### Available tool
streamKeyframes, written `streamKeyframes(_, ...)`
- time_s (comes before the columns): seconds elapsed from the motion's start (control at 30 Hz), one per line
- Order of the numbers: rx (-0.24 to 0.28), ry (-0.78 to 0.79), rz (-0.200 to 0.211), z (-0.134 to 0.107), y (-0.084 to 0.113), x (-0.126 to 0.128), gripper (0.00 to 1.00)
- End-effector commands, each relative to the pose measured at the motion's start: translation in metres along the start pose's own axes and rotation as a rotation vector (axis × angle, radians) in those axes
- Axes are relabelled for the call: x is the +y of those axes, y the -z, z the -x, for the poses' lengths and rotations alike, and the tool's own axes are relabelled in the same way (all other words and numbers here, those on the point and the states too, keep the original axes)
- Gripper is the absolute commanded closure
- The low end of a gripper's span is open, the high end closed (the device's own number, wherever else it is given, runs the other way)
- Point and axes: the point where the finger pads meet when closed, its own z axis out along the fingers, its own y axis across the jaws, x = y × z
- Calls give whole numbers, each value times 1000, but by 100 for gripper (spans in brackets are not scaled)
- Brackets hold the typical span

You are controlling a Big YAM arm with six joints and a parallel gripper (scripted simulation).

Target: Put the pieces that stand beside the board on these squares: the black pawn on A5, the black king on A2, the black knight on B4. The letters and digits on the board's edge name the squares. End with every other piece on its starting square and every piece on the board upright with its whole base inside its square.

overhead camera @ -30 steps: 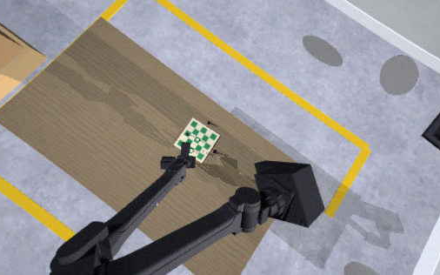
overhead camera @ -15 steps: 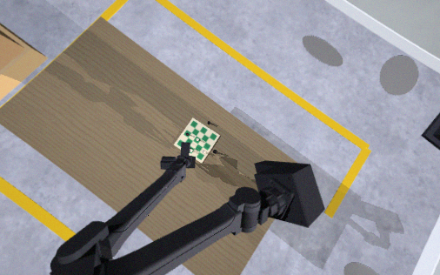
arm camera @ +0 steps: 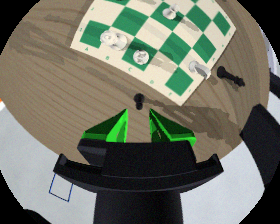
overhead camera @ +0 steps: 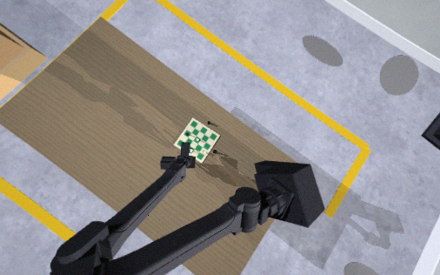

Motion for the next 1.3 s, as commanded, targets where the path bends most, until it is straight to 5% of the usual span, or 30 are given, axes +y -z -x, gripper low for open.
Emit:
streamKeyframes(0.0, 4, -4, -2, -3, -6, -3, 68)
streamKeyframes(1.27, 2, -9, -13, -7, -4, -12, 68)
